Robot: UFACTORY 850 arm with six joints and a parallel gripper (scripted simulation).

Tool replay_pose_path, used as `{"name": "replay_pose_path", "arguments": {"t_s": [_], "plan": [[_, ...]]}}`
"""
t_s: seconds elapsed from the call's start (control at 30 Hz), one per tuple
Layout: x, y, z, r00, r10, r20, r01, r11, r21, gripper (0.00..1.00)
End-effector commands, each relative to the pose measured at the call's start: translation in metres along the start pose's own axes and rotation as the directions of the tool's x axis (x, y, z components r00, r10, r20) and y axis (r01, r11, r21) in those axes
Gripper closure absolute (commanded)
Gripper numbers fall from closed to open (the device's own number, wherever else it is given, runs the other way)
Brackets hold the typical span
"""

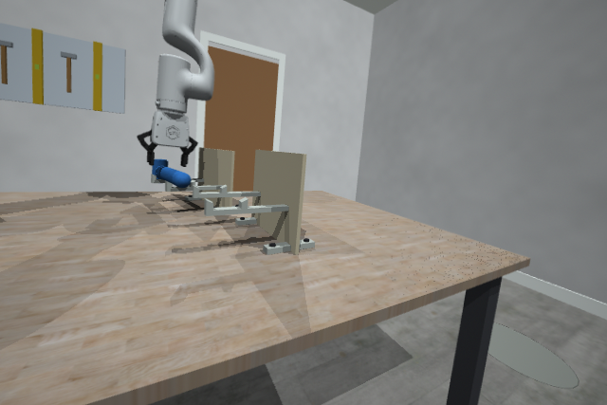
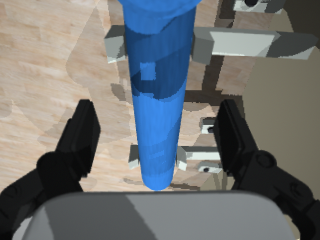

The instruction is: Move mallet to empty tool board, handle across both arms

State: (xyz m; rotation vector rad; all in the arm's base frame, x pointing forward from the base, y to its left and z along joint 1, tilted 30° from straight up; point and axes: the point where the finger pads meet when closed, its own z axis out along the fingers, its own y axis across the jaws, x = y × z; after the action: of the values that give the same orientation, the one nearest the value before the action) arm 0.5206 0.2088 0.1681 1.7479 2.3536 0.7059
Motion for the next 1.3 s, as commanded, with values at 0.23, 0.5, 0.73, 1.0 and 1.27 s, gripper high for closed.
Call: {"name": "replay_pose_path", "arguments": {"t_s": [0.23,0.5,0.73,1.0,1.27], "plan": [[-0.001,0.002,0.034,1.000,-0.002,0.009,0.002,0.999,-0.033,0.00],[-0.001,0.002,0.035,1.000,-0.002,0.009,0.002,0.999,-0.033,0.00],[-0.001,0.002,0.035,1.000,-0.002,0.009,0.002,0.999,-0.033,1.00],[-0.001,0.002,0.035,1.000,-0.002,0.009,0.002,0.999,-0.033,1.00],[-0.001,0.002,0.035,1.000,-0.002,0.009,0.002,0.999,-0.033,1.00]]}}
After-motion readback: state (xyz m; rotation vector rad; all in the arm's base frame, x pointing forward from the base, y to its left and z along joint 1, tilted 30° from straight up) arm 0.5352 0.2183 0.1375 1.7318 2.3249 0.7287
